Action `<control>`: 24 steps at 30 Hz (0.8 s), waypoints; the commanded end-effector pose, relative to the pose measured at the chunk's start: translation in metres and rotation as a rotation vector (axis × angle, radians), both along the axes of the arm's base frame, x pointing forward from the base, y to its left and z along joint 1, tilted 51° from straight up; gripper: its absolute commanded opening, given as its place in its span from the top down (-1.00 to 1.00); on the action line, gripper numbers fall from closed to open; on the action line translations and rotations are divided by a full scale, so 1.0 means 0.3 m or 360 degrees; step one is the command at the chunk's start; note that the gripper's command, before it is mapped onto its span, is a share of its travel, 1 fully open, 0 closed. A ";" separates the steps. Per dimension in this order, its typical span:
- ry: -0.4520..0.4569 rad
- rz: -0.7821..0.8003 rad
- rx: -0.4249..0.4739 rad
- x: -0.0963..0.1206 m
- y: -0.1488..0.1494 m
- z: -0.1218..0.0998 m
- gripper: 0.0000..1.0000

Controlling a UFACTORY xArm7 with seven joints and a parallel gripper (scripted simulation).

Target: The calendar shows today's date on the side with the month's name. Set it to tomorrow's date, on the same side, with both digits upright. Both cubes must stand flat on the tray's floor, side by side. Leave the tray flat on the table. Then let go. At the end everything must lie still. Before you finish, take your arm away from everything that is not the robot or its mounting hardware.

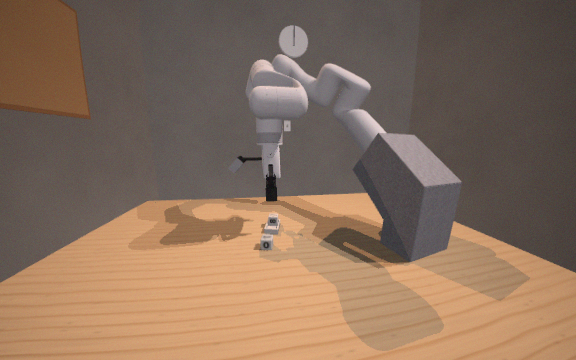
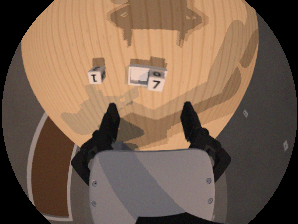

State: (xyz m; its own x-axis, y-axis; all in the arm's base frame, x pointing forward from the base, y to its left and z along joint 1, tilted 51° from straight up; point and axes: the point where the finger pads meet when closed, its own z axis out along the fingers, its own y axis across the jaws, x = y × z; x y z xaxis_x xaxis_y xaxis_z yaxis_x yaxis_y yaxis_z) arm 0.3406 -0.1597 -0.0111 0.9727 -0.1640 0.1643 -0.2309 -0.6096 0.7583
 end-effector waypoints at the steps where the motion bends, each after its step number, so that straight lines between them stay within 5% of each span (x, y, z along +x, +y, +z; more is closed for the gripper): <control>1: -0.0202 -0.0128 -0.0001 -0.020 -0.016 0.025 -1.00; 5: -0.0227 -0.0149 -0.0001 -0.023 -0.019 0.029 -1.00; 6: -0.0227 -0.0149 -0.0001 -0.023 -0.019 0.029 0.05; 24: -0.0227 -0.0149 -0.0001 -0.023 -0.019 0.029 0.05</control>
